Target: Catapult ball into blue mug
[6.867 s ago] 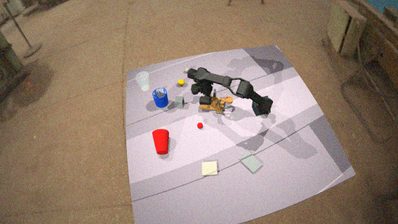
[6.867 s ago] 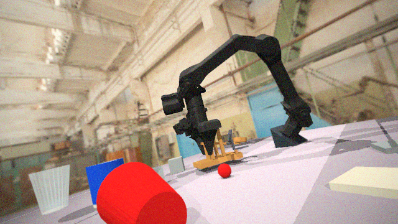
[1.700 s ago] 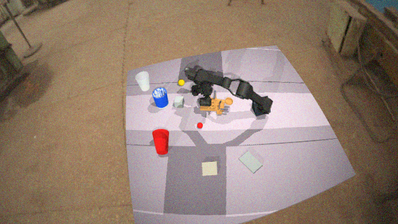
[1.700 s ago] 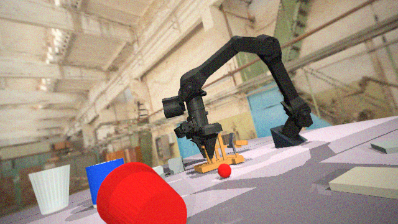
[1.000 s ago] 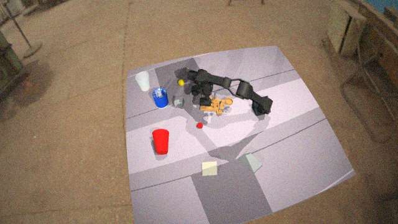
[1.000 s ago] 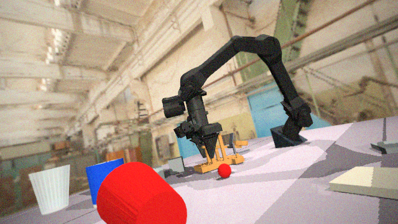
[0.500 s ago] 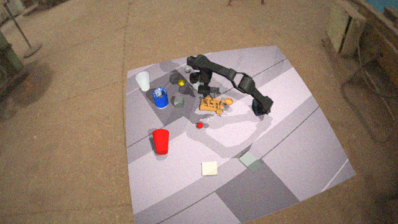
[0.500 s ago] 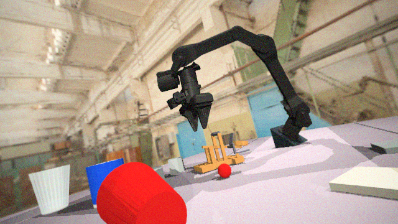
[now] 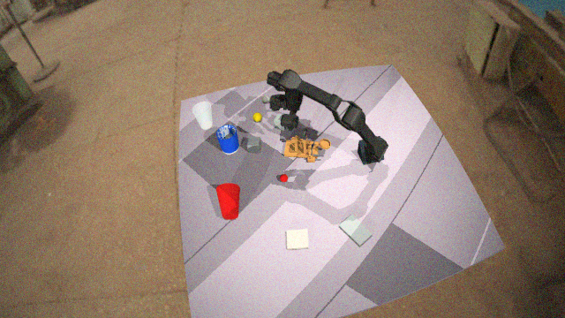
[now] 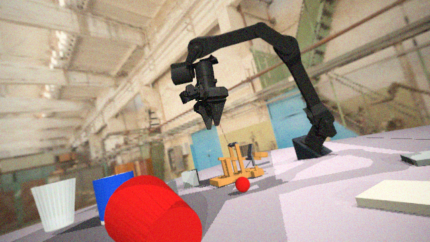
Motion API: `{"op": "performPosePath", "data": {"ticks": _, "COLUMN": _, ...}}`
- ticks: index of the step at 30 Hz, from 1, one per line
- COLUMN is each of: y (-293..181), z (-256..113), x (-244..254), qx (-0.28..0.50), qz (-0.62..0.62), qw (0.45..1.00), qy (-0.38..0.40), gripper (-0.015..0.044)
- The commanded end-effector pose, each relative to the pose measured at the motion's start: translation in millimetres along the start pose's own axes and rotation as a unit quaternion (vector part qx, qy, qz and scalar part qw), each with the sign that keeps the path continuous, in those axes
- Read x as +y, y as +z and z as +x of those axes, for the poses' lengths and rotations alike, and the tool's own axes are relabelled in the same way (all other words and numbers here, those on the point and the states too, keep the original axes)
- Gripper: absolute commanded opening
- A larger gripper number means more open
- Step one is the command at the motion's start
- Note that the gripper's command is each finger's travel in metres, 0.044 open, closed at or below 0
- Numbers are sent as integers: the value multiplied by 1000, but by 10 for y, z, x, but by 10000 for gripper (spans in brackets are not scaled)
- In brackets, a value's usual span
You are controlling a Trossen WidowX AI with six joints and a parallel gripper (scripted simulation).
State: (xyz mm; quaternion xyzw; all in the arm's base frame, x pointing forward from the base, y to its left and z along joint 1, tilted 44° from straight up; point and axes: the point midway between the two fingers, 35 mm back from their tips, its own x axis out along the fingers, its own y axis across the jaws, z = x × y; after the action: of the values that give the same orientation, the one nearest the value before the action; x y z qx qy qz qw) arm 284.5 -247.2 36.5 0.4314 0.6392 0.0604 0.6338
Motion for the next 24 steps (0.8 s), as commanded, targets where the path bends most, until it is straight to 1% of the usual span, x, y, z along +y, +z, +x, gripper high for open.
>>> {"op": "performPosePath", "data": {"ticks": 1, "y": 122, "z": 293, "x": 458, "qx": 14, "qz": -50, "qw": 999, "qy": 2, "gripper": 309}}
{"op": "performPosePath", "data": {"ticks": 2, "y": 148, "z": 373, "x": 600, "qx": 15, "qz": -66, "qw": 998, "qy": 2, "gripper": 300}}
{"op": "performPosePath", "data": {"ticks": 9, "y": 146, "z": 896, "x": 1505, "qx": 32, "qz": -168, "qw": 985, "qy": 17, "gripper": 300}}
{"op": "performPosePath", "data": {"ticks": 11, "y": 115, "z": 990, "x": 1664, "qx": 37, "qz": -186, "qw": 982, "qy": 21, "gripper": 300}}
{"op": "performPosePath", "data": {"ticks": 18, "y": 99, "z": 1014, "x": 1659, "qx": 37, "qz": -188, "qw": 981, "qy": 21, "gripper": 300}}
{"op": "performPosePath", "data": {"ticks": 21, "y": 88, "z": 1140, "x": 1662, "qx": 37, "qz": -188, "qw": 981, "qy": 21, "gripper": 300}}
{"op": "performPosePath", "data": {"ticks": 24, "y": 87, "z": 1154, "x": 1662, "qx": 37, "qz": -188, "qw": 981, "qy": 22, "gripper": 300}}
